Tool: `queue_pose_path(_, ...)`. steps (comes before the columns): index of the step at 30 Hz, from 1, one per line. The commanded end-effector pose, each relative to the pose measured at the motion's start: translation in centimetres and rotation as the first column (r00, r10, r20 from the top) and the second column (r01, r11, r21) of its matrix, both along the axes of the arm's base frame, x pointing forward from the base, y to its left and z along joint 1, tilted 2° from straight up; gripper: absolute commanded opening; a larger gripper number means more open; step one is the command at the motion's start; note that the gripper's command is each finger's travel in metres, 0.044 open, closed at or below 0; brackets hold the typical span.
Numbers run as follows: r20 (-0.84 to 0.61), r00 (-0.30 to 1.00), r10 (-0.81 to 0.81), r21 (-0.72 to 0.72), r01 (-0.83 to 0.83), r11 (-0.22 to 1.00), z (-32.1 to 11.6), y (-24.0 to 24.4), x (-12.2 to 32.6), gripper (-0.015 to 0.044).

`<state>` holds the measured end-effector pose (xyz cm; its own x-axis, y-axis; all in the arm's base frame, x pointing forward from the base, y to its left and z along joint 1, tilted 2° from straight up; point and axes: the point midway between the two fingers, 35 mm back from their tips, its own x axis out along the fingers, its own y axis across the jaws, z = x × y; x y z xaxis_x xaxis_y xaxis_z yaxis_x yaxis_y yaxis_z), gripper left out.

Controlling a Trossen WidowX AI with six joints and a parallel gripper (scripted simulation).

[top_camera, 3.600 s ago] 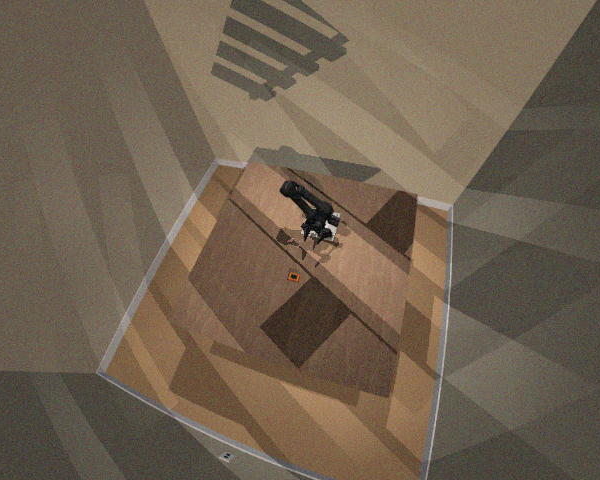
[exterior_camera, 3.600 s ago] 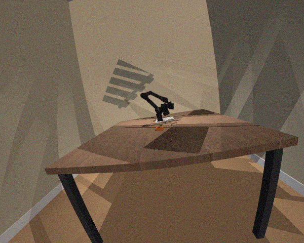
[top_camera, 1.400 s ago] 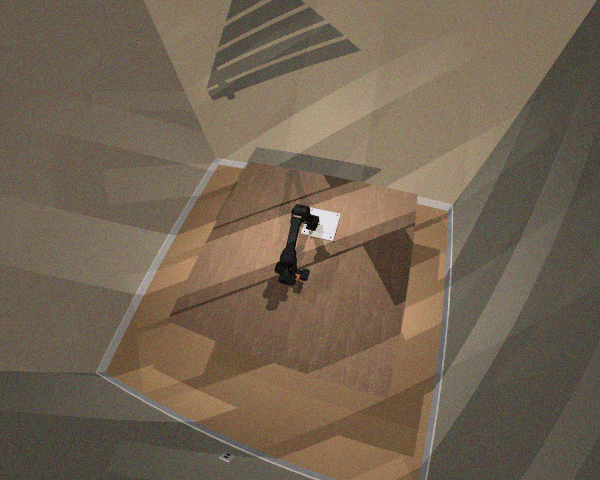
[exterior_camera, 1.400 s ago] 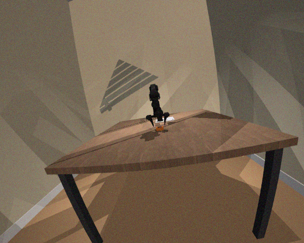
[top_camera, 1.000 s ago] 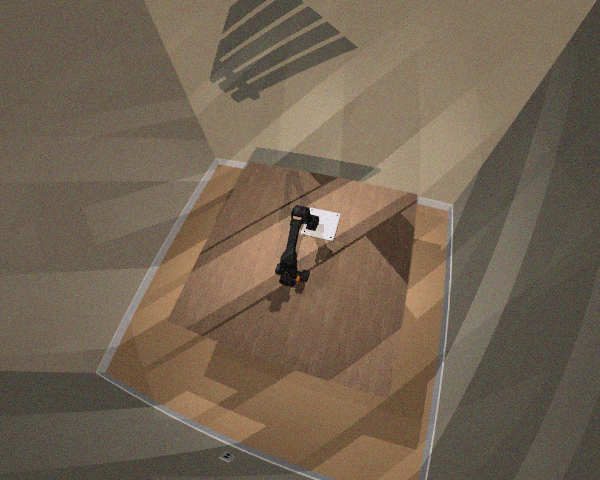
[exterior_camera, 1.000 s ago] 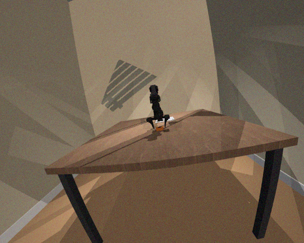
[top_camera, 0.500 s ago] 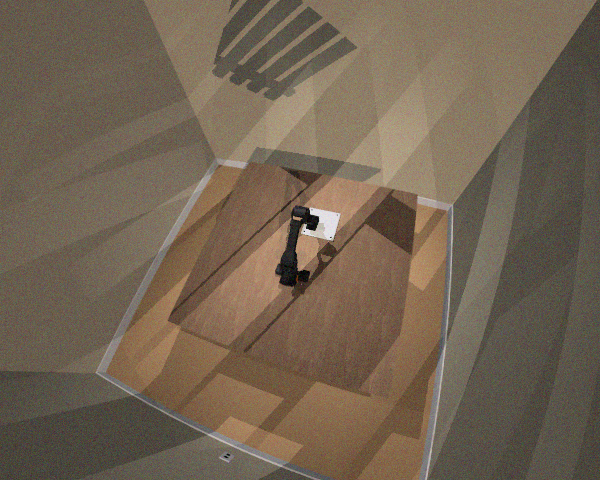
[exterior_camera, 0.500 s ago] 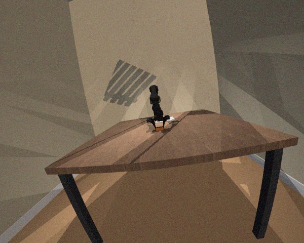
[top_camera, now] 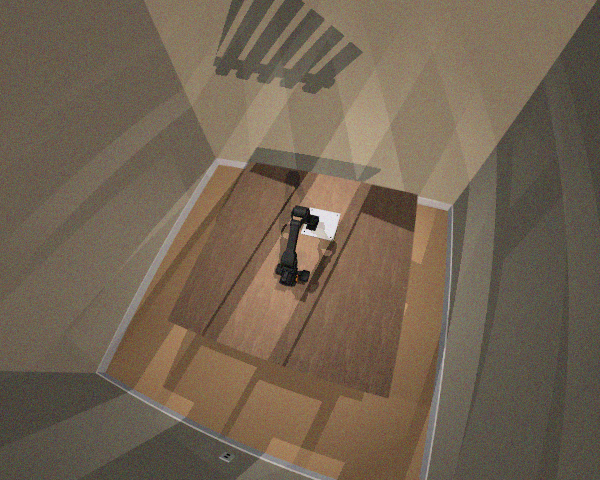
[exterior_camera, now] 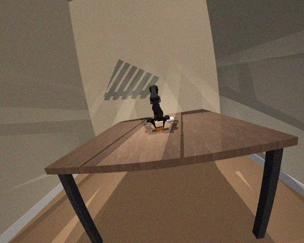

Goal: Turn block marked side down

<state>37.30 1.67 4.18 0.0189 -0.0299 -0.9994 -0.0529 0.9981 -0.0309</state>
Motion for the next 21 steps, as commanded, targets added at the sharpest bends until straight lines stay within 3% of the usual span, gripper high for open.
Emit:
queue_pose_path(1,0.0,1.0,-0.004,0.003,0.004,1.0,0.3,0.0,0.0,0.011)
queue_pose_path(5,0.0,1.0,-0.004,0.003,0.004,1.0,2.5,0.1,0.0,0.0005)
queue_pose_path(12,0.01,1.0,-0.004,0.003,0.004,1.0,2.9,0.1,0.0,0.0)
queue_pose_path(21,0.142,0.99,0.0,0.011,-0.001,1.0,2.4,0.1,0.2,0.0)
